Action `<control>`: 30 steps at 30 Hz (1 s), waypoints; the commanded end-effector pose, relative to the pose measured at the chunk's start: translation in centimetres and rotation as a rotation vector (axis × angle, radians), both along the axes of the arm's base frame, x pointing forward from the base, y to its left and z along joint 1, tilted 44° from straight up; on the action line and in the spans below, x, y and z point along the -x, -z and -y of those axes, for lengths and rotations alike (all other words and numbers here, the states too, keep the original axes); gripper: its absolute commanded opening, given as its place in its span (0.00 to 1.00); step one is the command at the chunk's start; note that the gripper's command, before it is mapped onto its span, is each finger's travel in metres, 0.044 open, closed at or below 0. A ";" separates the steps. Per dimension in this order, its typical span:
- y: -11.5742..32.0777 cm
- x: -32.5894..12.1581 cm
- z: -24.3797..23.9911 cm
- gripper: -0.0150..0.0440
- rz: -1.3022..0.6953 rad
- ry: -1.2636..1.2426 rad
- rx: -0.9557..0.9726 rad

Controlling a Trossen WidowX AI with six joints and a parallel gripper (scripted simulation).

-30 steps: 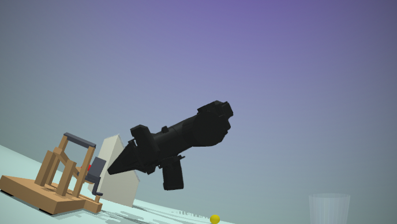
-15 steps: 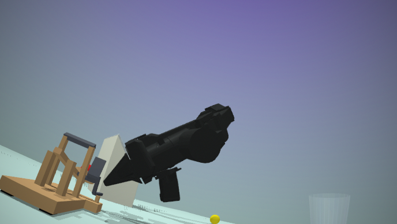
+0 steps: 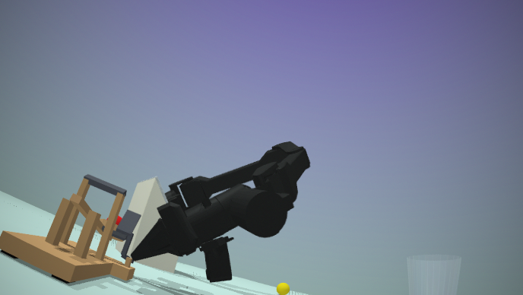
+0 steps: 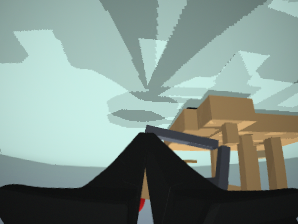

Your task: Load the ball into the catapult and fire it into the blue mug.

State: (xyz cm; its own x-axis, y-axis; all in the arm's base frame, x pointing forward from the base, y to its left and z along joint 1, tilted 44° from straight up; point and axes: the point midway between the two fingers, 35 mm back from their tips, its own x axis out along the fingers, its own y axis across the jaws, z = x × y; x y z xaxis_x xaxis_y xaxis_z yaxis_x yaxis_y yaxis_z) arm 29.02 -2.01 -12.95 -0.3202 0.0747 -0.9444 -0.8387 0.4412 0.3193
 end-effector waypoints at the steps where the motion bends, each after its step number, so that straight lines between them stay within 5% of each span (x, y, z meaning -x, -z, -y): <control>1: 1.2 0.0 -1.1 0.25 -0.007 -0.002 -0.006; 6: 0.3 -0.4 -0.7 0.25 -0.006 -0.003 -0.006; 13: -10.2 -2.5 3.5 0.25 0.002 -0.007 -0.001; 17: -11.6 -2.4 4.0 0.25 0.002 -0.008 0.000; 30: -8.7 -7.7 7.0 0.83 0.128 0.390 -0.003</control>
